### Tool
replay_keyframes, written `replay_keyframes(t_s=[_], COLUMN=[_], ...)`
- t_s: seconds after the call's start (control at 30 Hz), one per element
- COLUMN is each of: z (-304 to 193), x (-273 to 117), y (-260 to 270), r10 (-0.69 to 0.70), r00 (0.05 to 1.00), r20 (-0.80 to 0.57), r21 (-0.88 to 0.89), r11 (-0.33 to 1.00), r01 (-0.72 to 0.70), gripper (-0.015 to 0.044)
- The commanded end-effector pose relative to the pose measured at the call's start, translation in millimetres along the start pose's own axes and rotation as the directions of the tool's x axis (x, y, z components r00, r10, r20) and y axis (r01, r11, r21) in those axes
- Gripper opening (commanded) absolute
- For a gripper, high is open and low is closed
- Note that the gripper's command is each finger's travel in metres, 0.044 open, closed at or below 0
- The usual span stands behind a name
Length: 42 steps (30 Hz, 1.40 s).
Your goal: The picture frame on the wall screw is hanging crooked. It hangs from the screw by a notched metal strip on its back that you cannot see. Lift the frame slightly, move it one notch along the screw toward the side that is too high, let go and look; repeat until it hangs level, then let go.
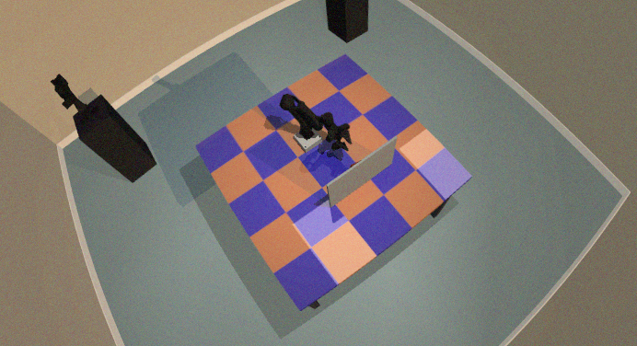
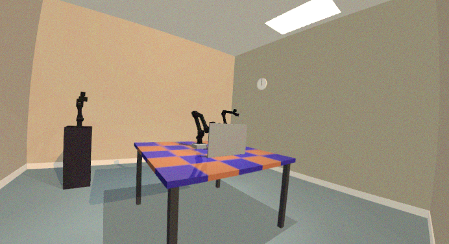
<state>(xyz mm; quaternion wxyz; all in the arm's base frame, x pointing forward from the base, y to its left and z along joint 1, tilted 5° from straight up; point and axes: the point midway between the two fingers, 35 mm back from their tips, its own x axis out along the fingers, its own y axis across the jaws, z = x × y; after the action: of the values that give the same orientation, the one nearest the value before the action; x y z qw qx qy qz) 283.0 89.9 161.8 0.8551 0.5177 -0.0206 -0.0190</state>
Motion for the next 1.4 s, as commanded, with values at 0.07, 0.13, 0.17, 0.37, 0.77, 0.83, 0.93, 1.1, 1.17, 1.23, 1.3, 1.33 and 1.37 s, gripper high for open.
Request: replay_keyframes(t_s=[0.07,0.13,0.17,0.37,0.77,0.83,0.93,1.1,1.17,1.23,1.3,1.33,1.37], z=[-1.0,-1.5,-1.8,-0.7,-0.1,-0.1,-0.1,-0.2,-0.2,-0.2,-0.2,-0.2,-0.2], x=[2.8,11.2,17.5,74.2,81.0,81.0,81.0,84.8,87.8,91.0,94.2,95.8,97.4], y=[0.7,2.4,3.5,2.9,1.6,1.6,1.6,2.0,2.2,2.4,2.6,2.7,2.8], r10=[0.003,0.003,0.004,0.008,0.008,0.008,0.008,0.008,0.009,0.009,0.009,0.009,0.009], r00=[1.0,1.0,1.0,1.0,1.0,1.0,1.0,1.0,1.0,1.0,1.0,1.0,1.0], r20=[-0.003,-0.003,-0.002,0.0,0.0,0.0,0.0,0.0,0.0,0.0,0.0,0.0,0.001], r21=[0.008,0.008,0.008,0.008,0.008,0.008,0.008,0.008,0.008,0.008,0.008,0.008,0.008], r11=[1.0,1.0,1.0,1.0,1.0,1.0,1.0,1.0,1.0,1.0,1.0,1.0,1.0], r01=[-0.003,-0.003,-0.004,-0.008,-0.008,-0.008,-0.008,-0.008,-0.009,-0.009,-0.009,-0.009,-0.009], gripper=[0.026,0.026,0.026,0.026,0.026,0.026,0.026,0.026,0.026,0.026,0.026,0.026,0.026])
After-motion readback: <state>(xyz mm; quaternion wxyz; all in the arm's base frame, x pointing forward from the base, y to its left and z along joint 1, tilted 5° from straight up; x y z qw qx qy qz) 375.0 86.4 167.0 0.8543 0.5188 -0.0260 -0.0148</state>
